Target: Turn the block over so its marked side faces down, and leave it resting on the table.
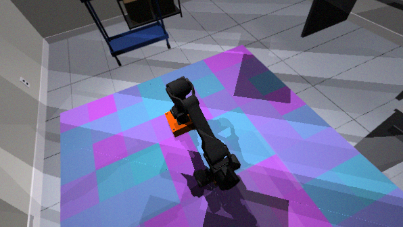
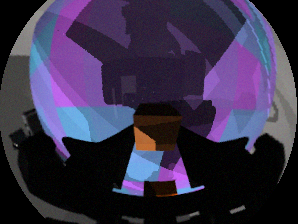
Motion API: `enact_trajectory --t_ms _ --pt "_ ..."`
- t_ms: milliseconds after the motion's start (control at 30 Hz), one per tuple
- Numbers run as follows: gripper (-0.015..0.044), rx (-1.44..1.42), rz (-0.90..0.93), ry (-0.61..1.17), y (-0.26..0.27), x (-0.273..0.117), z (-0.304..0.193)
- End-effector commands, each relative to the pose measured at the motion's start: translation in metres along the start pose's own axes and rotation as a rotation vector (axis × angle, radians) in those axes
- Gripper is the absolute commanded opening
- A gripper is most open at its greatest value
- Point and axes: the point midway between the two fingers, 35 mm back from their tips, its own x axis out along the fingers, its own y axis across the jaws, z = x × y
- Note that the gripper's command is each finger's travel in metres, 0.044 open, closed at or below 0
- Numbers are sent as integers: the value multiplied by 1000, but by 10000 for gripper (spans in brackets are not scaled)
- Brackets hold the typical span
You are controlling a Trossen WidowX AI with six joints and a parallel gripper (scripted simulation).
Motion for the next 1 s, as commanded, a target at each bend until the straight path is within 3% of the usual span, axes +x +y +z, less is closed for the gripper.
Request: enact_trajectory --t_ms 0,300,967 --pt "18 -5 0 -5 0 -17 1" --pt "0 -5 0 -15 0 -28 1" --pt "0 -9 0 -337 1 -20 1"
